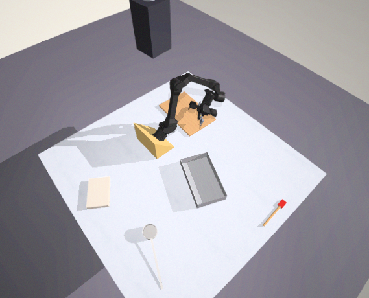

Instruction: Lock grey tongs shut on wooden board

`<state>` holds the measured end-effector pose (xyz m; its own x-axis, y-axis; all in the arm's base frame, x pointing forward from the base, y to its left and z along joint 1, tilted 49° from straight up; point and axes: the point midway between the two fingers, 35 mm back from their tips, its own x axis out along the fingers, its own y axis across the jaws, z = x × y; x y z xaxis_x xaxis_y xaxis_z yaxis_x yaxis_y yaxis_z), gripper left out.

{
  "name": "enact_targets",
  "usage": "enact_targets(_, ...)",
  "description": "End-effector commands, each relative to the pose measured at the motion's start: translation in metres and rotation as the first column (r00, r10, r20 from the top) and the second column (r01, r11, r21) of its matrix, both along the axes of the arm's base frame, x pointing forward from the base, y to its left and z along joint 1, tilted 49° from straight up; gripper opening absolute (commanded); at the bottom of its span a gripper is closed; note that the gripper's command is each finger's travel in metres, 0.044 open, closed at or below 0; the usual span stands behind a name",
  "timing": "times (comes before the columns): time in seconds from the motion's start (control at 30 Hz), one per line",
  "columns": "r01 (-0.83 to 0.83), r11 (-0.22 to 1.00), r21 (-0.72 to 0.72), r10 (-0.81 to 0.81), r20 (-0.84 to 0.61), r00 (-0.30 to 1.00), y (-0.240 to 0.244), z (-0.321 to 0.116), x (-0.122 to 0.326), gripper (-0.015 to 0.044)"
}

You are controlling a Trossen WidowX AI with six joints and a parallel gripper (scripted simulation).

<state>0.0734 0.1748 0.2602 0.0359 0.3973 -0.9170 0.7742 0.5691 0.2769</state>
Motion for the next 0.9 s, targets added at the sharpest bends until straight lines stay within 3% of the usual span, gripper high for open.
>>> enact_targets(0.0, -0.005, 1.000, -0.008, 0.005, 0.019, 1.000, -0.001, -0.001, -0.004, -0.0150)
enact_targets(0.87, -0.014, 1.000, 0.020, 0.011, 0.131, 0.991, -0.008, 0.006, -0.047, -0.0150)
